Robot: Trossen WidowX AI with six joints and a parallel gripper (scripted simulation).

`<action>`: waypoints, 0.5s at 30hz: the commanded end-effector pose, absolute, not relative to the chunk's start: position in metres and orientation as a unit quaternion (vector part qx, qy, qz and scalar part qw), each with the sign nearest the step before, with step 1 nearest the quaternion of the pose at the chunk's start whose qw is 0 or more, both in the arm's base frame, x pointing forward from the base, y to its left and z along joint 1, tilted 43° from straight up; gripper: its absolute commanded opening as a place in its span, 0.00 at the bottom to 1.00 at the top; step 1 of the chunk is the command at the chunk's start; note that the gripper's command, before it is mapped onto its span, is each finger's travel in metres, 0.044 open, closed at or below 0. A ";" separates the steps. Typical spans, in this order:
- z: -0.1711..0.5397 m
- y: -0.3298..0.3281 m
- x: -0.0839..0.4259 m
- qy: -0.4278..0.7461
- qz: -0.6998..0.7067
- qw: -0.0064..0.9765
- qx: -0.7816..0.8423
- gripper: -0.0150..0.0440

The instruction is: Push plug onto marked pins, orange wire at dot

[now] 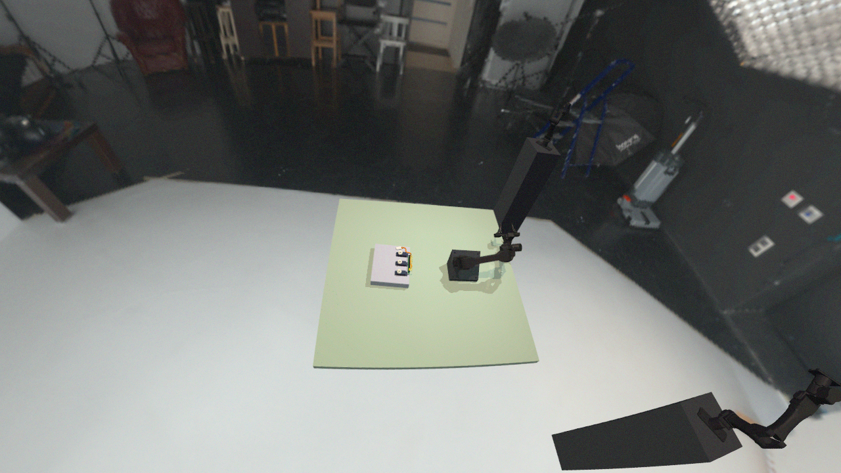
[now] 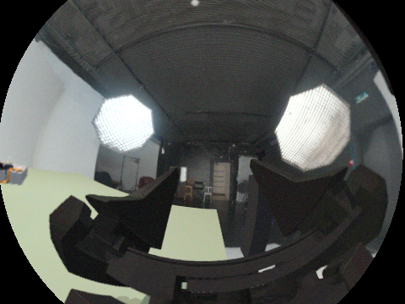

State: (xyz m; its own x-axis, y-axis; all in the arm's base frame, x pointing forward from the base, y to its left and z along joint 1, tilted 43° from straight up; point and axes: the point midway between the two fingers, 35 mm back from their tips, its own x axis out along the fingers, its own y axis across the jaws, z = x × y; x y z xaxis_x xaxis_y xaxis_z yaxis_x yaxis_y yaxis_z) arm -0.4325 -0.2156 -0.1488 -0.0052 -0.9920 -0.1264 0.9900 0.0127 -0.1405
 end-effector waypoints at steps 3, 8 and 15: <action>-0.147 -0.220 -0.432 0.096 -0.701 0.707 -0.004 0.80; -0.135 -0.241 -0.427 0.104 -0.691 0.715 -0.004 0.58; -0.120 -0.278 -0.409 0.100 -0.669 0.736 0.013 0.45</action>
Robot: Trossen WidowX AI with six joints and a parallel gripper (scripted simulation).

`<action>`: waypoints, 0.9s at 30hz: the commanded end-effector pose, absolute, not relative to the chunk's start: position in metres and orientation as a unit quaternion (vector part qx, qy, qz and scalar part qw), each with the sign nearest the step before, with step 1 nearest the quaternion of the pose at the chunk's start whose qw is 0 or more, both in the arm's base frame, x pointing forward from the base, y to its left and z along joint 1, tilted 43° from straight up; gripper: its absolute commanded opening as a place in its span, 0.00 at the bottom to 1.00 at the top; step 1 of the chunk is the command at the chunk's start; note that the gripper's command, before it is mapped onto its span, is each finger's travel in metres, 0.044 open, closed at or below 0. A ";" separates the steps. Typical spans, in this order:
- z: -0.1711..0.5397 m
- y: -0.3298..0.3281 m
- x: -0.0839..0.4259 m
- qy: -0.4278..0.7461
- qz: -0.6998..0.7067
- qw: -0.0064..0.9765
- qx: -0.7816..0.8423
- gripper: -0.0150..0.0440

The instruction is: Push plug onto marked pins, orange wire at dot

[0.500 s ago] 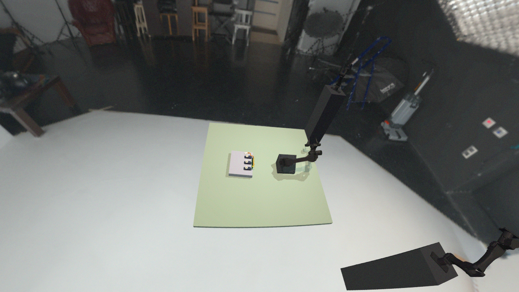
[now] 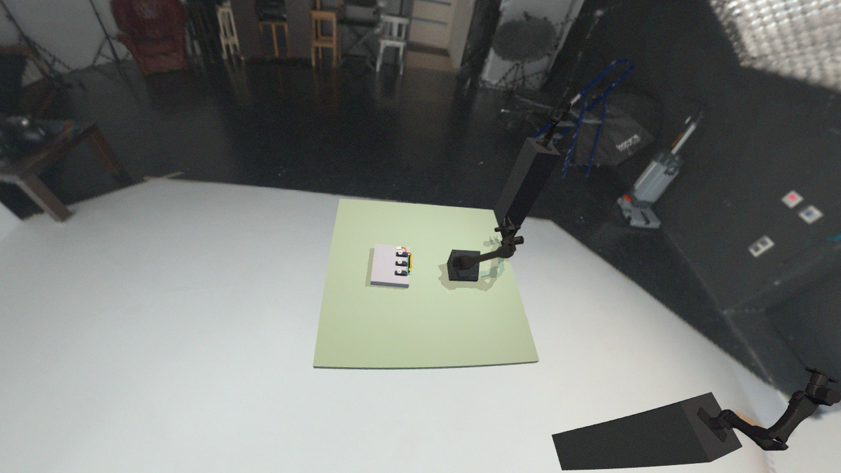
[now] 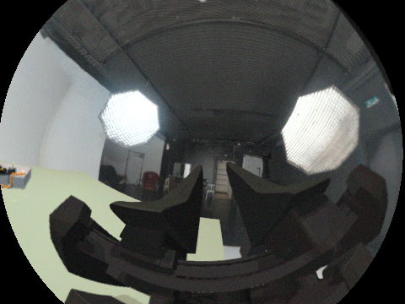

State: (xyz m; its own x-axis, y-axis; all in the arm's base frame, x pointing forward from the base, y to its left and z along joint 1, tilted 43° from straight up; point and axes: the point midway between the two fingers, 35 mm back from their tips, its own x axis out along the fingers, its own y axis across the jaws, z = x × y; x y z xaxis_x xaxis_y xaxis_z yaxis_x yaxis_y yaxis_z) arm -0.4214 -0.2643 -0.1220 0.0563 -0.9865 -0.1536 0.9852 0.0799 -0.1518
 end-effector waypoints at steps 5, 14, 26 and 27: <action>-0.104 -0.312 -0.393 0.107 -0.651 0.752 0.020 0.45; -0.078 -0.358 -0.363 0.120 -0.627 0.769 0.031 0.45; -0.041 -0.418 -0.309 0.132 -0.589 0.797 0.034 0.45; -0.036 -0.425 -0.300 0.134 -0.584 0.800 0.033 0.45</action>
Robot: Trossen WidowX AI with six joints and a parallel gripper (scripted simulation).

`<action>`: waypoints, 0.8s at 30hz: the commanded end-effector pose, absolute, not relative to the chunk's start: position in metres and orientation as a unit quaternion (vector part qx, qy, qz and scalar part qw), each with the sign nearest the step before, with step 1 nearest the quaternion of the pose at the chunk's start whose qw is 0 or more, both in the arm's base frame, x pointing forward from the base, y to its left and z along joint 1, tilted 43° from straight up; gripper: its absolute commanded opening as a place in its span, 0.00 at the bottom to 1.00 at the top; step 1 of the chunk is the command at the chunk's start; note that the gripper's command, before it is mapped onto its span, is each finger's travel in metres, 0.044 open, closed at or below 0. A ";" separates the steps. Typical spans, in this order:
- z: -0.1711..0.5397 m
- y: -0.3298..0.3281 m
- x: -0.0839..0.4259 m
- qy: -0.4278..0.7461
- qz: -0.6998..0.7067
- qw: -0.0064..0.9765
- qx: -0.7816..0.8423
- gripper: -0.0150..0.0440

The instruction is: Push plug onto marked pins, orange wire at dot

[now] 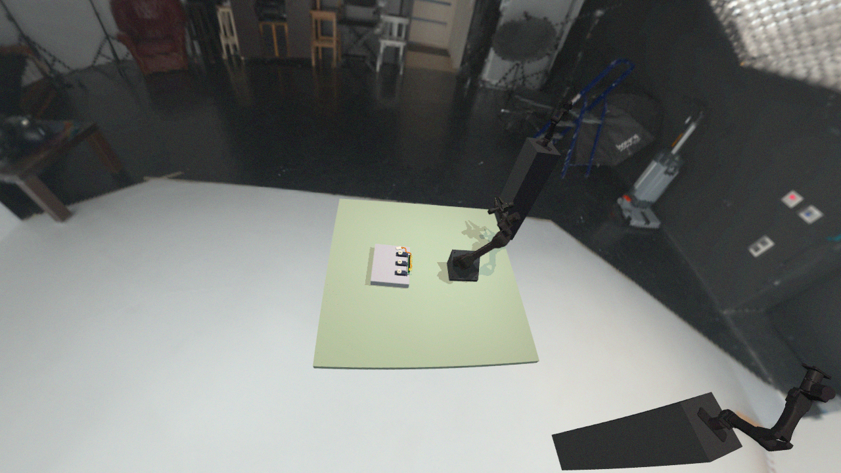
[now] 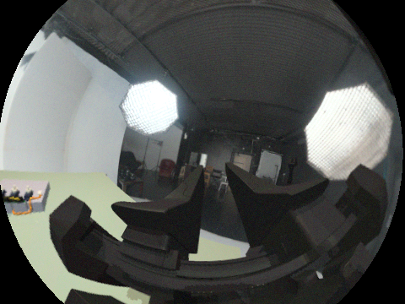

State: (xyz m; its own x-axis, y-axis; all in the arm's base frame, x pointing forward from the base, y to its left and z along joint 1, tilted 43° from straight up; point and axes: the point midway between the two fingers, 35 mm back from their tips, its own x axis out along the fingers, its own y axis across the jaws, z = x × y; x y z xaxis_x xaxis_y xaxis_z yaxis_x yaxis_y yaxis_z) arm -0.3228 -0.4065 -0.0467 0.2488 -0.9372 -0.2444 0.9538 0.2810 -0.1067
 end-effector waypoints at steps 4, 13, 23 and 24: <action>-0.026 -0.440 -0.279 0.131 -0.572 0.808 0.045 0.45; 0.015 -0.486 -0.201 0.147 -0.531 0.834 0.032 0.45; 0.039 -0.503 -0.150 0.150 -0.508 0.848 0.033 0.45; 0.043 -0.506 -0.141 0.152 -0.503 0.850 0.029 0.45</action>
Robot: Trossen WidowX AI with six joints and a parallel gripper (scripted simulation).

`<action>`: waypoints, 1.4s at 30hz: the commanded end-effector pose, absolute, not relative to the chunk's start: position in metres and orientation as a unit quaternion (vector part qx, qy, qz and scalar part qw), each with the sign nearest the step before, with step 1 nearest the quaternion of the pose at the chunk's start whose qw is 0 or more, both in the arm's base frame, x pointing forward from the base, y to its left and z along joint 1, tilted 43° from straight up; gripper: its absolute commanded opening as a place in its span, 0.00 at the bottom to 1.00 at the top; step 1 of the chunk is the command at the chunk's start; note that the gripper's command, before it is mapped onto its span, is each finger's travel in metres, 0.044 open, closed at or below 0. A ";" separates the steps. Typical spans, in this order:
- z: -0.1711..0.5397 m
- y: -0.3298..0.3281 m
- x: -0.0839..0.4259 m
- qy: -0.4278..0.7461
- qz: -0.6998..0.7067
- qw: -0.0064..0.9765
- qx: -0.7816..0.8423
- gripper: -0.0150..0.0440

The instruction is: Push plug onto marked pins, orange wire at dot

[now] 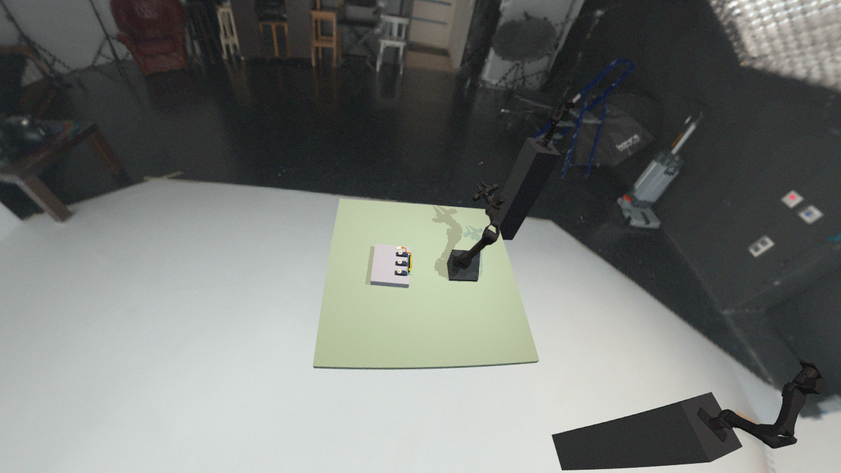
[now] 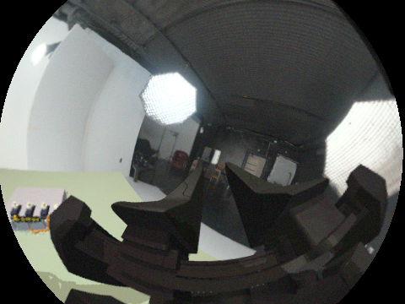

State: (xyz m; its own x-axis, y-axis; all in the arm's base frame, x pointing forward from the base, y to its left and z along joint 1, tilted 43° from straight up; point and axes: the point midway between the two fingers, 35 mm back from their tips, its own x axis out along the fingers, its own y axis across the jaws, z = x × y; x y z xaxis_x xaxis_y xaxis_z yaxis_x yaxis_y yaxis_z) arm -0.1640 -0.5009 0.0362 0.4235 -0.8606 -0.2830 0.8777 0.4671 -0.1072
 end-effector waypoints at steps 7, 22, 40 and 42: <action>0.067 -0.513 -0.083 0.155 -0.473 0.867 0.029 0.45; 0.127 -0.502 0.064 0.166 -0.404 0.900 -0.004 0.45; 0.190 -0.424 0.215 0.154 -0.318 0.934 -0.045 0.45; 0.197 -0.411 0.230 0.150 -0.309 0.938 -0.048 0.45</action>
